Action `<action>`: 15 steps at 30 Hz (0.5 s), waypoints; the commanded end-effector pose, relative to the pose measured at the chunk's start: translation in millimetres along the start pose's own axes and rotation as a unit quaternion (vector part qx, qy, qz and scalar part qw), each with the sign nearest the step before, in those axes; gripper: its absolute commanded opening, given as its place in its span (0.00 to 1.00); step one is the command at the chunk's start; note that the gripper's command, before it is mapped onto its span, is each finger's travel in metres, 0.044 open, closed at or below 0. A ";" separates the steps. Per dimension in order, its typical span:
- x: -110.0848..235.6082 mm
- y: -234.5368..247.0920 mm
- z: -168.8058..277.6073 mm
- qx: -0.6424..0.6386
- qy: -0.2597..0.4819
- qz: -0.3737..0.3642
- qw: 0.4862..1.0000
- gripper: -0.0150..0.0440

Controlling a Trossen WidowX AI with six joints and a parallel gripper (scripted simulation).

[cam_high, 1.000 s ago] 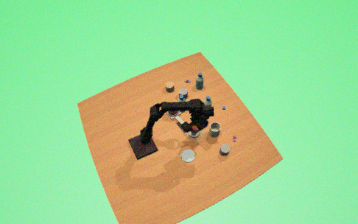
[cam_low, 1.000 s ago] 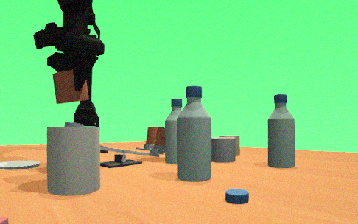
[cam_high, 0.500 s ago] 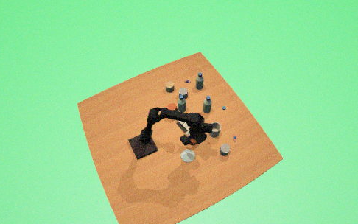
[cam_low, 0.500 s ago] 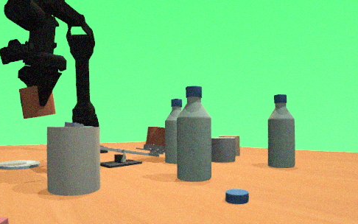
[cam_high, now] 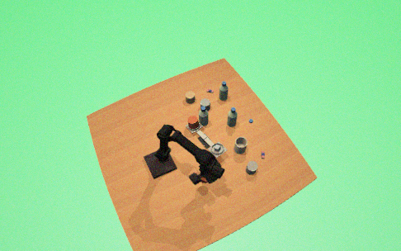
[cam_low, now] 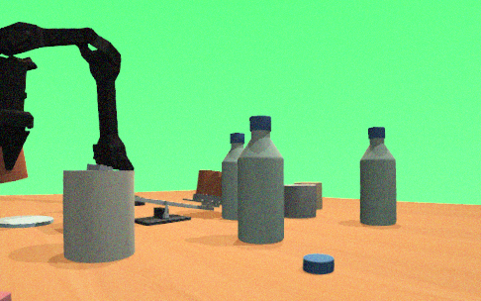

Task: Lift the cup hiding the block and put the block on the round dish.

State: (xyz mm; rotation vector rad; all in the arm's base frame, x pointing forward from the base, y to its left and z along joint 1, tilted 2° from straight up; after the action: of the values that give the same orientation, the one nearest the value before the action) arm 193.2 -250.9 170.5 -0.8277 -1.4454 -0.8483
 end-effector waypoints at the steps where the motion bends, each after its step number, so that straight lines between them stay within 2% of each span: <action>1: -10.0 -35.3 6.7 0.002 -0.008 -0.002 1.000 0.25; 9: -17.3 -47.3 9.6 0.002 -0.008 -0.002 1.000 0.25; 15: -41.1 -47.2 8.8 0.002 -0.008 -0.002 1.000 0.25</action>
State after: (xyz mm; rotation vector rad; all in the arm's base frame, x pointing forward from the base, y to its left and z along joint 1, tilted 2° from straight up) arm 149.7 -266.6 141.4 -0.8387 -1.4629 -0.8419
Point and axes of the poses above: the point midway between the two fingers, 35 mm back from their tips, its own x axis back along the fingers, its own y axis across the jaws, z = x × y, the point moved 5 cm from there along x, back along the fingers, and after that the axes turned 14 degrees about x, right-handed, at the moved point
